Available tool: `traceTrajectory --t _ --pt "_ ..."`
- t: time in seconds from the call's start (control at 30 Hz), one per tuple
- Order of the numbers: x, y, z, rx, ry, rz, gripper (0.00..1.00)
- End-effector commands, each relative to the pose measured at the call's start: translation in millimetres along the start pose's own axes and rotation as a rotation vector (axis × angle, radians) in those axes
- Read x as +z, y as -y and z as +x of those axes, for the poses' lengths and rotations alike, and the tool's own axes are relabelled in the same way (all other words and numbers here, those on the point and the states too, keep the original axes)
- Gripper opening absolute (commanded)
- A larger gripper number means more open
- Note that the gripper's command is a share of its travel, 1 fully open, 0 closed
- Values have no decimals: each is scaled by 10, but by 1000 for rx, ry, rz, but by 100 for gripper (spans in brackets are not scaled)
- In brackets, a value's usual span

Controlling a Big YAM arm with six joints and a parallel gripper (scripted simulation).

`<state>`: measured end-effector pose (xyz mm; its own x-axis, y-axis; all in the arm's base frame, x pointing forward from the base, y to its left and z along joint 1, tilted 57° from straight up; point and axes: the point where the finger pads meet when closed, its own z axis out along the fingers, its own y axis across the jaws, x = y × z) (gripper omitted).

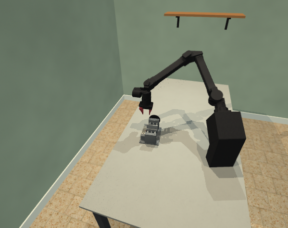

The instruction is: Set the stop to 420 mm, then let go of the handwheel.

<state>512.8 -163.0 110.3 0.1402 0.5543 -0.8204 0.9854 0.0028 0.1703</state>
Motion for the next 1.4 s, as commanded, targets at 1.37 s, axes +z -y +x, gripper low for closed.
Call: traceTrajectory --t 1.37 --pt "-18 661 -874 21 6 -10 53"
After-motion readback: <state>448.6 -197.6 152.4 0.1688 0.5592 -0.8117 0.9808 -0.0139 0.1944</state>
